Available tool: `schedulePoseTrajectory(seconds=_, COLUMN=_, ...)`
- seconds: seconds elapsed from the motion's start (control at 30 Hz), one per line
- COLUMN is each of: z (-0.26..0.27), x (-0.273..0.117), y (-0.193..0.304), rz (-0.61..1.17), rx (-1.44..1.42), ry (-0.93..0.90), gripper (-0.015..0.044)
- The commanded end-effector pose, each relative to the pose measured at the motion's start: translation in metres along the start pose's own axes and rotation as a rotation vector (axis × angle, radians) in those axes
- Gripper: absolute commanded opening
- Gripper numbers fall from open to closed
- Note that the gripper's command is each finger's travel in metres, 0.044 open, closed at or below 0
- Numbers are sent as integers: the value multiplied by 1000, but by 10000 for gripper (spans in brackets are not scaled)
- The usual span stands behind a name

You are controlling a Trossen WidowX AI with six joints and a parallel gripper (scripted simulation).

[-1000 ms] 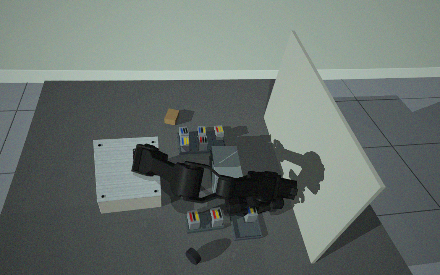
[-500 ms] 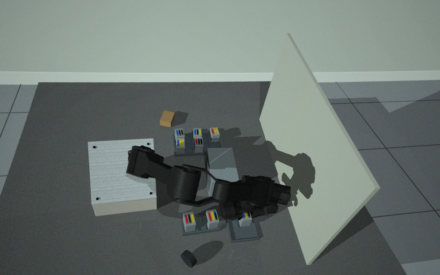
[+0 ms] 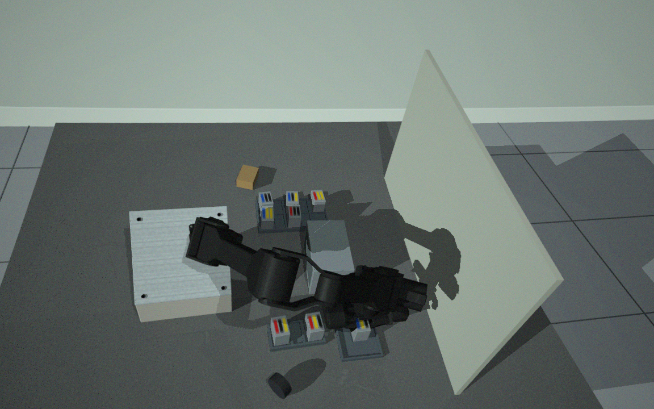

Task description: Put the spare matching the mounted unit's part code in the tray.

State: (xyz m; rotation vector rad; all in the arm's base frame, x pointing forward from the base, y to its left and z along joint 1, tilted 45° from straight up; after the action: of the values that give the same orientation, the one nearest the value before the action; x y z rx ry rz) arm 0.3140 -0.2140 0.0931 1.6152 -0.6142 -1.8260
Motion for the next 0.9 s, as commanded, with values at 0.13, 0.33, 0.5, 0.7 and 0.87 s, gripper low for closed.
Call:
schedulePoseTrajectory(seconds=0.13, z=0, x=0, y=0, rz=0, rx=0, ry=0, gripper=131)
schedulePoseTrajectory(seconds=0.33, z=0, x=0, y=0, rz=0, rx=0, ry=0, gripper=289)
schedulePoseTrajectory(seconds=0.5, z=0, x=0, y=0, rz=0, rx=0, ry=0, gripper=420)
schedulePoseTrajectory(seconds=0.7, z=-4, x=-62, y=-1, rz=-11, rx=-2, ry=3, gripper=440)
schedulePoseTrajectory(seconds=0.87, z=1, x=-107, y=-1, rz=-9, rx=-6, ry=3, gripper=440)
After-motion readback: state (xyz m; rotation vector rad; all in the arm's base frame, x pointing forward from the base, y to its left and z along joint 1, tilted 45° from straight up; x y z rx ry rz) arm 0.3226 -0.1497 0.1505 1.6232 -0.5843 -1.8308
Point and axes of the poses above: the point midway between the two fingers, 35 mm back from their tips, its own x axis out along the fingers, its own z axis across the jaws, y = z × x, the point moved 5 cm from there along -x, back along the fingers, and after that the axes turned 14 degrees about -x, right-handed, at the moved point
